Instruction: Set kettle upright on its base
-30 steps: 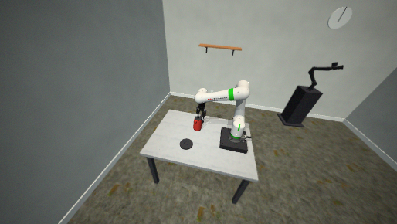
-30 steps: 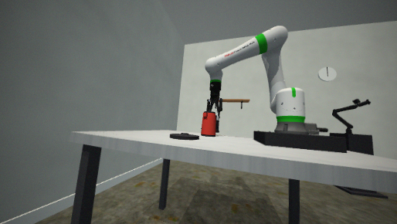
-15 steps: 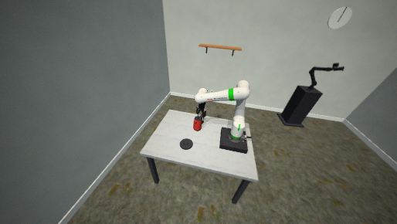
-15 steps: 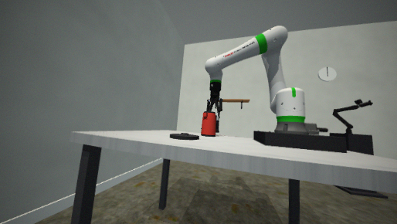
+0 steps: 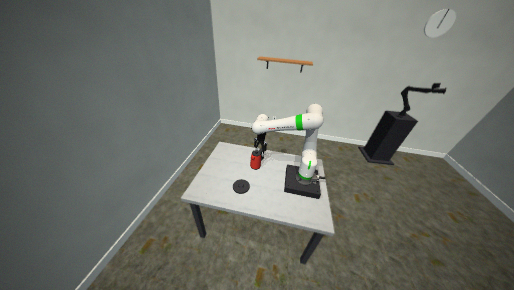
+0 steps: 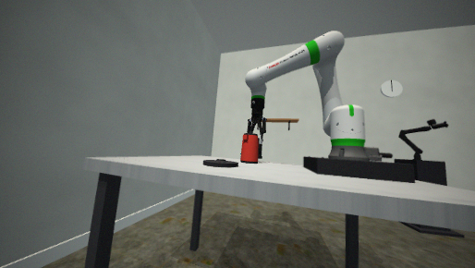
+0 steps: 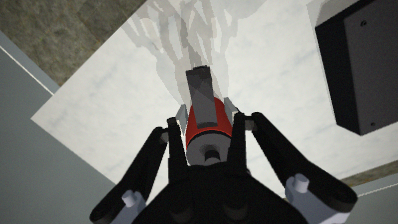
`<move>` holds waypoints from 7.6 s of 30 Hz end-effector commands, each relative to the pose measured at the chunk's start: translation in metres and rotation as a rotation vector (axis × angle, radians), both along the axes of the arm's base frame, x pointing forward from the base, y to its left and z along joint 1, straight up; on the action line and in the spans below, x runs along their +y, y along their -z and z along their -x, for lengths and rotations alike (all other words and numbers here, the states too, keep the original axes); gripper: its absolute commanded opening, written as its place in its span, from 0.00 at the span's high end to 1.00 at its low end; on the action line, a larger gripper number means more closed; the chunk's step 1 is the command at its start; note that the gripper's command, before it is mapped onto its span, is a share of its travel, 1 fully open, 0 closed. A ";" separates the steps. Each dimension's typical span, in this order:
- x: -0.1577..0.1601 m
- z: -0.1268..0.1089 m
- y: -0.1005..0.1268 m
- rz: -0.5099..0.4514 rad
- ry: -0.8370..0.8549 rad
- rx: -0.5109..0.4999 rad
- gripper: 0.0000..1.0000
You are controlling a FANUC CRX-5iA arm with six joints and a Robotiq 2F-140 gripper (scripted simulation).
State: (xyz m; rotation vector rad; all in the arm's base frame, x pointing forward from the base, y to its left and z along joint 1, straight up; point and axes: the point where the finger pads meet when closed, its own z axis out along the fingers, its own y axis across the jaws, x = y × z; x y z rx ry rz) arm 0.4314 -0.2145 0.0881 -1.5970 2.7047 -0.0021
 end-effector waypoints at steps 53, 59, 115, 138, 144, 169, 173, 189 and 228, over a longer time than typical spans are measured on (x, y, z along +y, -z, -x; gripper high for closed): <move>0.000 0.000 0.000 0.000 0.000 0.000 1.00; 0.000 0.000 0.000 0.000 0.000 0.000 1.00; 0.000 0.000 -0.046 0.000 0.000 0.000 1.00; 0.000 0.000 -0.047 0.000 0.000 0.000 1.00; 0.000 0.000 -0.047 0.000 0.000 0.000 1.00; 0.001 0.000 -0.047 0.000 0.000 0.000 1.00; 0.002 -0.001 -0.047 0.000 0.000 0.000 1.00; 0.013 -0.005 -0.047 0.000 0.000 0.000 1.00; 0.089 -0.030 -0.047 0.000 0.000 0.000 1.00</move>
